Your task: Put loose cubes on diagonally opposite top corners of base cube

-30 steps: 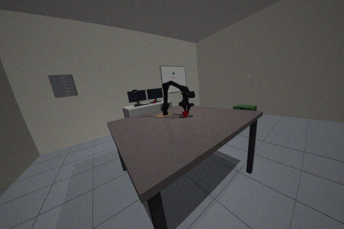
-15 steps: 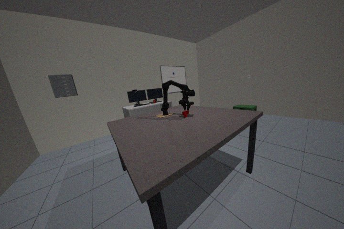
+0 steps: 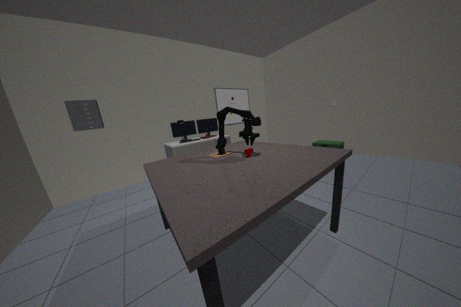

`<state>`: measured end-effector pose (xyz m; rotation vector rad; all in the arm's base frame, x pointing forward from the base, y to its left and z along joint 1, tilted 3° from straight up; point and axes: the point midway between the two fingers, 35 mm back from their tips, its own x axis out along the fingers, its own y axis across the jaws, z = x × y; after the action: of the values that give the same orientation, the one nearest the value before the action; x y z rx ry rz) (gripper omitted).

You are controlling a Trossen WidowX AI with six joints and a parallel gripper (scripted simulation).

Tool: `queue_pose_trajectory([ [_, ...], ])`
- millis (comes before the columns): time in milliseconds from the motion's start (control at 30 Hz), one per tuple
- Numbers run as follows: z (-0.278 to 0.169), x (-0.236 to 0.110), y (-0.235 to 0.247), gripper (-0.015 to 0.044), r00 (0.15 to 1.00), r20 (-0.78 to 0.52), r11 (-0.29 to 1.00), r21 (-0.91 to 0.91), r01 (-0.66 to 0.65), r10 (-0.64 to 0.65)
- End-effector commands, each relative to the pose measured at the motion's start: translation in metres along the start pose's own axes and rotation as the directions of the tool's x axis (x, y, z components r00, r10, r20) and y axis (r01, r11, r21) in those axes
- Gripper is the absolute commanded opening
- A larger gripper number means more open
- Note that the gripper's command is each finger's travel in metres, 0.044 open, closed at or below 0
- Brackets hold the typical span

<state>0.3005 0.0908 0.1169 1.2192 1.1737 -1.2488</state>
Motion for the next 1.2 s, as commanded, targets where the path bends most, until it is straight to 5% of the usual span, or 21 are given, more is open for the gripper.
queue_pose_trajectory([
  [0, 0.000, -0.008, 0.000, 0.0205, 1.000, -0.001, 1.000, 0.002, -0.003, 0.003],
  [367, 0.000, -0.022, 0.000, 0.0205, 1.000, -0.001, 1.000, 0.002, -0.003, 0.003],
  [633, 0.000, -0.031, 0.000, 0.0400, 1.000, -0.001, 1.000, -0.001, -0.003, 0.003],
  [767, -0.010, -0.029, -0.003, 0.0400, 1.000, -0.002, 1.000, -0.001, -0.002, 0.002],
  [1000, -0.096, -0.032, -0.046, 0.0400, 1.000, -0.010, 1.000, -0.002, 0.003, -0.003],
  [1167, -0.098, -0.032, -0.048, 0.0400, 1.000, -0.011, 1.000, -0.002, 0.003, -0.003],
])
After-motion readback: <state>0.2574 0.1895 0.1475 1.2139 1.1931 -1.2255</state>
